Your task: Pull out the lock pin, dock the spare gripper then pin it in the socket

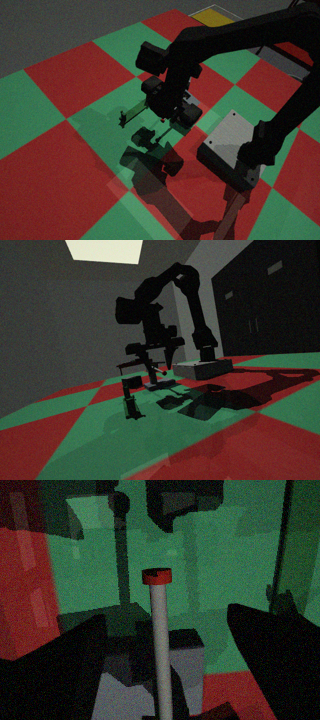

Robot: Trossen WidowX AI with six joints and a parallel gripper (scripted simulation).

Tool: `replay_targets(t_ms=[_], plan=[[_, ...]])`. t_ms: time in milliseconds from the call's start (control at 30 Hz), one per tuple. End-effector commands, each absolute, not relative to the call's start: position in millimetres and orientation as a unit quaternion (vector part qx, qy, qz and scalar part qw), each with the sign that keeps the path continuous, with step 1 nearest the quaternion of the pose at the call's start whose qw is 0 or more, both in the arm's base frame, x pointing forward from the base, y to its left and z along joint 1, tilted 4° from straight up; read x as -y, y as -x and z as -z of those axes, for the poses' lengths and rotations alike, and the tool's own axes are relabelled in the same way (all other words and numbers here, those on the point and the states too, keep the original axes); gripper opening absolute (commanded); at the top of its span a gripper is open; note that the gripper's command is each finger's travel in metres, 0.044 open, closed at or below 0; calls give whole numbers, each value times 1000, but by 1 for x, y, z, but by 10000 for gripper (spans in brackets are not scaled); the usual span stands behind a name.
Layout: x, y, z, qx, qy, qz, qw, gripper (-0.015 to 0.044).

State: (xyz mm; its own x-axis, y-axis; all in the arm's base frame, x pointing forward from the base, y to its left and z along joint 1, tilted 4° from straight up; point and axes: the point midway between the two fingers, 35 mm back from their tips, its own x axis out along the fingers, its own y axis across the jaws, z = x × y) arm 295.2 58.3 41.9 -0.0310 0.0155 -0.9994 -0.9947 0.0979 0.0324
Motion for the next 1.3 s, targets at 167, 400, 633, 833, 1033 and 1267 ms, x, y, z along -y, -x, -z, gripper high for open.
replay_targets(t_ms=[167, 400, 633, 833, 1033, 1267], plan=[[-58, -292, -25, -532, 461, -486, 518, 300], [-58, -290, -14, -532, 461, -486, 518, 300], [-58, -290, -13, -532, 461, -486, 518, 300], [-58, -290, -13, -532, 461, -486, 518, 142], [-58, -290, -13, -532, 461, -486, 518, 0], [-58, -290, -13, -532, 461, -486, 518, 0]])
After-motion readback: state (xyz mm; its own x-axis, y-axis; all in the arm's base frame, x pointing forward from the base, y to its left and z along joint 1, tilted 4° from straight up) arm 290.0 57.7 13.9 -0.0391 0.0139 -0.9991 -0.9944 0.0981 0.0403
